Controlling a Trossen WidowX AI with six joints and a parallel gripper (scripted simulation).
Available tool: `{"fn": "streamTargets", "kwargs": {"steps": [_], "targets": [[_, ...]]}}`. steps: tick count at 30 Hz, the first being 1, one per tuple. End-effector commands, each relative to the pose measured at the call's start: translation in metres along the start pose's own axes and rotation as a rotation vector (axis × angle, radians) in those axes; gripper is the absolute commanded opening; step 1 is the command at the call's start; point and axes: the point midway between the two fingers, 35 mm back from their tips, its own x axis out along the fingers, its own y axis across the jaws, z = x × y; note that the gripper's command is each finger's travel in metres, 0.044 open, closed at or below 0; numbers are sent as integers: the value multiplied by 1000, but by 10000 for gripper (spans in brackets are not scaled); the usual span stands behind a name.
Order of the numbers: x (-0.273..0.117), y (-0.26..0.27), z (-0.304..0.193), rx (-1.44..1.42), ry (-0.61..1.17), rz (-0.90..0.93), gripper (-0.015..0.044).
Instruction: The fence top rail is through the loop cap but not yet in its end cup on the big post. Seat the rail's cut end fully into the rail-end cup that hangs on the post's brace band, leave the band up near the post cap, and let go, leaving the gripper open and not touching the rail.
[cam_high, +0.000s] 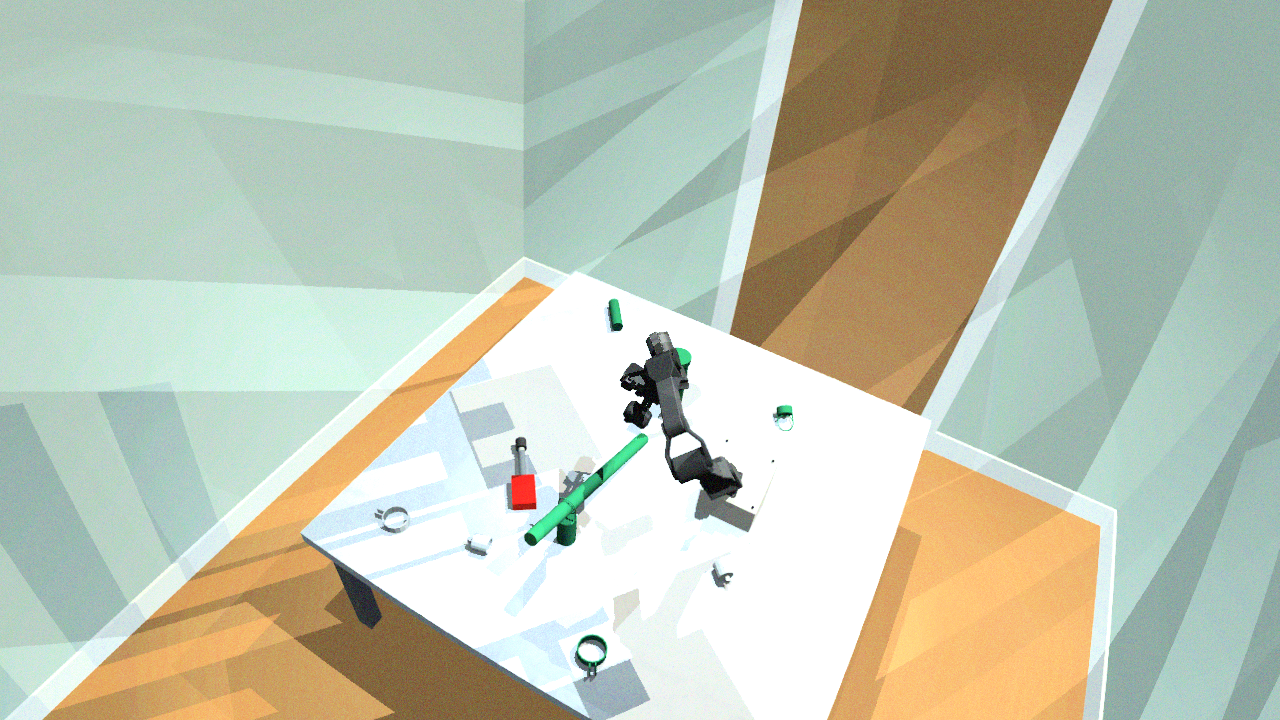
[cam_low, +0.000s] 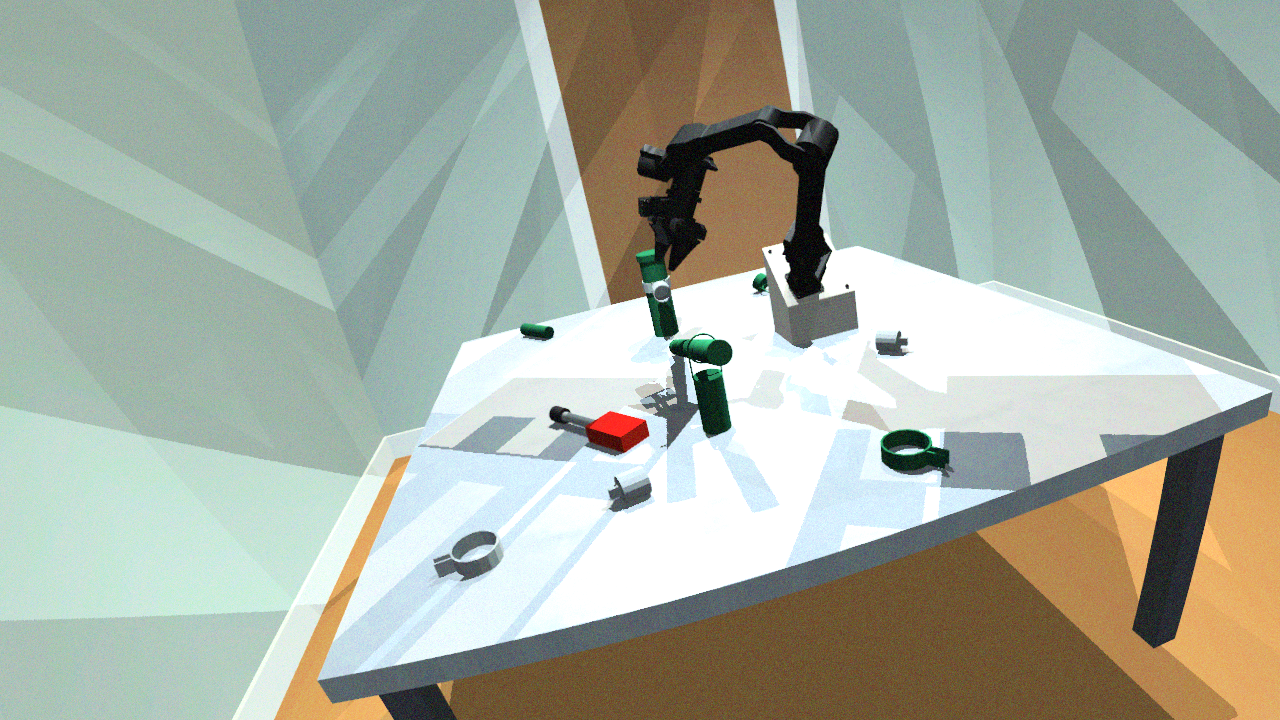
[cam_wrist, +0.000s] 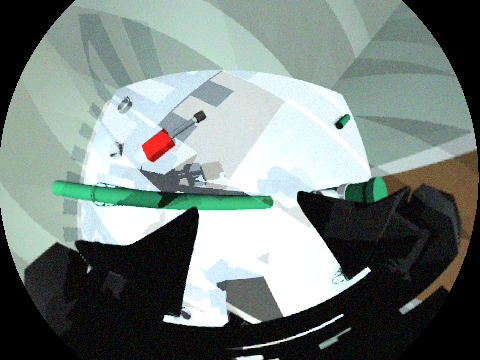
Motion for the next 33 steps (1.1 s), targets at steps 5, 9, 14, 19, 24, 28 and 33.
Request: {"fn": "streamTargets", "kwargs": {"steps": [5,9,14,19,24,28,33], "targets": [[43,22,-2,-723,225,135,440],[64,35,-7,-1136,313,277,440],[77,43,-10,-1390,351,389,440],[77,43,-10,-1390,351,389,440],[77,43,-10,-1390,351,389,440],[77,43,-10,-1390,351,389,440],[79,43,-12,-1390,351,389,440]]}}
